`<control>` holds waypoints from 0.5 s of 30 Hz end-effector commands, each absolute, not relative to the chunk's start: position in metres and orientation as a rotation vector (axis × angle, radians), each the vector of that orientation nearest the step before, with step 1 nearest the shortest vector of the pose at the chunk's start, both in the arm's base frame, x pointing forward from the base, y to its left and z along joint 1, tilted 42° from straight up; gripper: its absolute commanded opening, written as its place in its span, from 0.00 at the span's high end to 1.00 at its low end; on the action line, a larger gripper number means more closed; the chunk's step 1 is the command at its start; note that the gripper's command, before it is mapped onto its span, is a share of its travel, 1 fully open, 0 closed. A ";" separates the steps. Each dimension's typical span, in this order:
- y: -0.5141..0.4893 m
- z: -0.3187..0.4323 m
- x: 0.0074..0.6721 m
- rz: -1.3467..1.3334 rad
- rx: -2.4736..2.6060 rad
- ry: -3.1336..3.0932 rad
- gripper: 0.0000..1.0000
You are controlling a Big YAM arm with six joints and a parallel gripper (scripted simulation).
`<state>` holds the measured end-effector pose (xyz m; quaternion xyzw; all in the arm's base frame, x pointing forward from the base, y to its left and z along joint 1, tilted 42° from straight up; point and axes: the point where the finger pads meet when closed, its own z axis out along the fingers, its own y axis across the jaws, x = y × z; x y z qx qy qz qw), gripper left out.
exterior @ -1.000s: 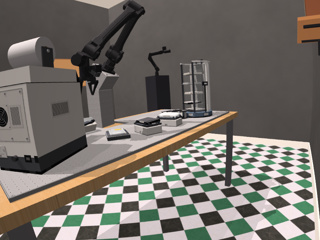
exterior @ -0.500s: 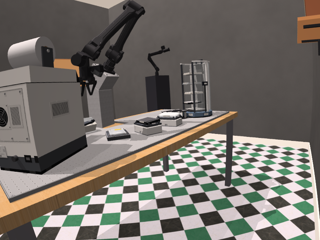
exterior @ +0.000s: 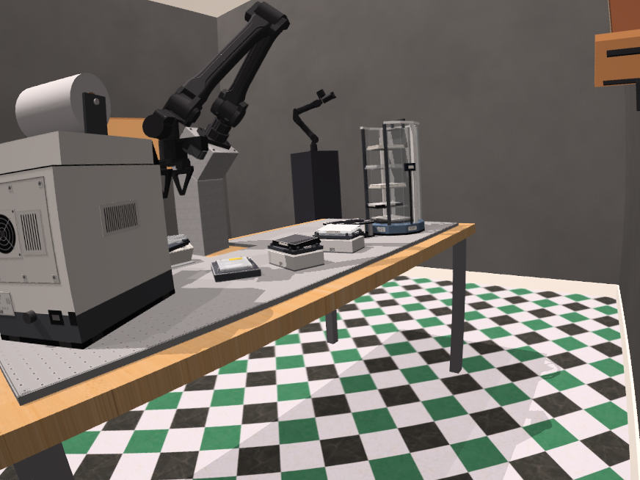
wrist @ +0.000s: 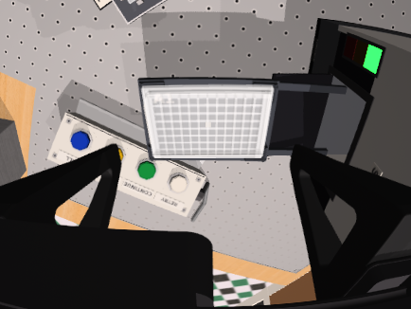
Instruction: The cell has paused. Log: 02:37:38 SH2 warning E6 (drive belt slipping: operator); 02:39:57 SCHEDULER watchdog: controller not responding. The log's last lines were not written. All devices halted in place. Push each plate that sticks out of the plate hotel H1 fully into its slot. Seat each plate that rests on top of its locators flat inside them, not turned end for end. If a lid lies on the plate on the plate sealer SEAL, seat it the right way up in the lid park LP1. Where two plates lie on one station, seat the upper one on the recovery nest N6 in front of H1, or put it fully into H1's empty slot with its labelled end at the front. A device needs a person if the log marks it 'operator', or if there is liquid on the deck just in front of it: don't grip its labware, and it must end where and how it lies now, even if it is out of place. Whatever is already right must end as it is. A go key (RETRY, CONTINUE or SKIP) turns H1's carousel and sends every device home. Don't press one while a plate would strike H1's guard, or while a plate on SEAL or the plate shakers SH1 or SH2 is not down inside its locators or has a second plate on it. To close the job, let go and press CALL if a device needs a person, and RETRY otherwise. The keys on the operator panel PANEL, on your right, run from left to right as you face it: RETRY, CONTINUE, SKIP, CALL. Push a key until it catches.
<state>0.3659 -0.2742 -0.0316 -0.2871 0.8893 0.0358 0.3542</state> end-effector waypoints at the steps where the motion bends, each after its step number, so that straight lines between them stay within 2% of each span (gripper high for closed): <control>1: -0.274 -0.035 0.378 0.083 -0.746 2.293 0.00; 15: -0.267 -0.060 0.401 0.077 -0.747 2.290 0.00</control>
